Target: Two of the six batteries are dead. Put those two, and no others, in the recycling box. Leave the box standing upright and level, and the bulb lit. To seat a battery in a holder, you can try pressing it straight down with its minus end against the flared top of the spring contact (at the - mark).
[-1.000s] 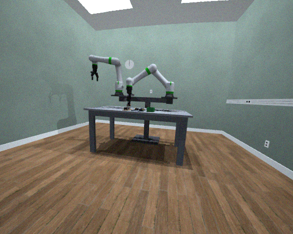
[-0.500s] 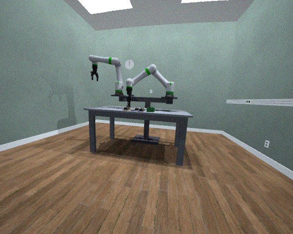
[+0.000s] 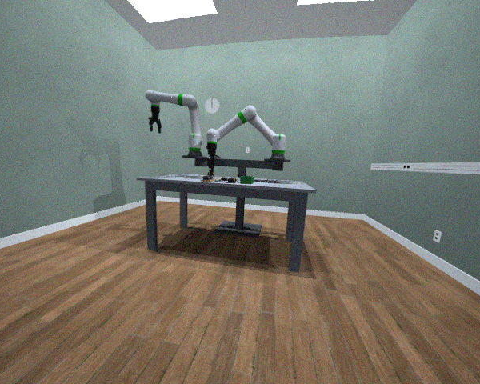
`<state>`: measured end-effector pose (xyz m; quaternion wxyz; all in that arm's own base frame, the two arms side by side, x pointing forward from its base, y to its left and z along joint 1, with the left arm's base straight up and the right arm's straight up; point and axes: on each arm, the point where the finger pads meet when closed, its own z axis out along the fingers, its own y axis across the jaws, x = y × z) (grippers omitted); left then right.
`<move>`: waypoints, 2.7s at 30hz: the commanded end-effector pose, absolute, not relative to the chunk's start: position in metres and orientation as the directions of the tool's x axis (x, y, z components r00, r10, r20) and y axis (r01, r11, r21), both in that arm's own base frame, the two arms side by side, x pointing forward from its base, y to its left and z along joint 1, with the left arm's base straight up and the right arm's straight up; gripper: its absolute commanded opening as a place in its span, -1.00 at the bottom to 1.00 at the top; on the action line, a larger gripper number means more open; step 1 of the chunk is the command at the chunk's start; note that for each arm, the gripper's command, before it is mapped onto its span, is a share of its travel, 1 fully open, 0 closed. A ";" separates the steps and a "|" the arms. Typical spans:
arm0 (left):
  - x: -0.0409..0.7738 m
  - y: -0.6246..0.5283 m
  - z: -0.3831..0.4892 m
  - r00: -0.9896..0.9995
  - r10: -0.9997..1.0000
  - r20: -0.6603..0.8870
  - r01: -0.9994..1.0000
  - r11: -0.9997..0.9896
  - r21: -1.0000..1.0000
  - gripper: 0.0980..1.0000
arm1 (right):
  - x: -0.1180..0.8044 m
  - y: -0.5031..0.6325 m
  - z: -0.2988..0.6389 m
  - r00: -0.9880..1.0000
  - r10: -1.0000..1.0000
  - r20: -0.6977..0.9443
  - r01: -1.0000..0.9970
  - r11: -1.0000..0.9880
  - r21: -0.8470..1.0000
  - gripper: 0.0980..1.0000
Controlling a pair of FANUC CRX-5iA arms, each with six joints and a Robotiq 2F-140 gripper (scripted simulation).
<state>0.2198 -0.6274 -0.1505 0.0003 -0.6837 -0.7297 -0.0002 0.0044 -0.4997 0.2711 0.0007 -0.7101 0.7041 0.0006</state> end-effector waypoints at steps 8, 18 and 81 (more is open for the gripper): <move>0.220 -0.629 -0.149 -0.065 0.998 -0.002 0.998 0.065 0.001 -0.68 | 0.004 -0.500 0.272 0.009 -1.000 0.000 -1.000 -0.009 0.000 1.00; 0.220 -0.629 -0.149 -0.065 0.998 -0.002 0.998 0.065 0.001 -0.68 | 0.004 -0.500 0.272 0.009 -1.000 0.000 -1.000 -0.009 0.000 1.00; 0.220 -0.629 -0.180 -0.065 0.998 -0.002 0.998 0.065 0.001 -0.41 | 0.004 -0.500 0.272 0.009 -1.000 0.000 -1.000 -0.009 0.000 1.00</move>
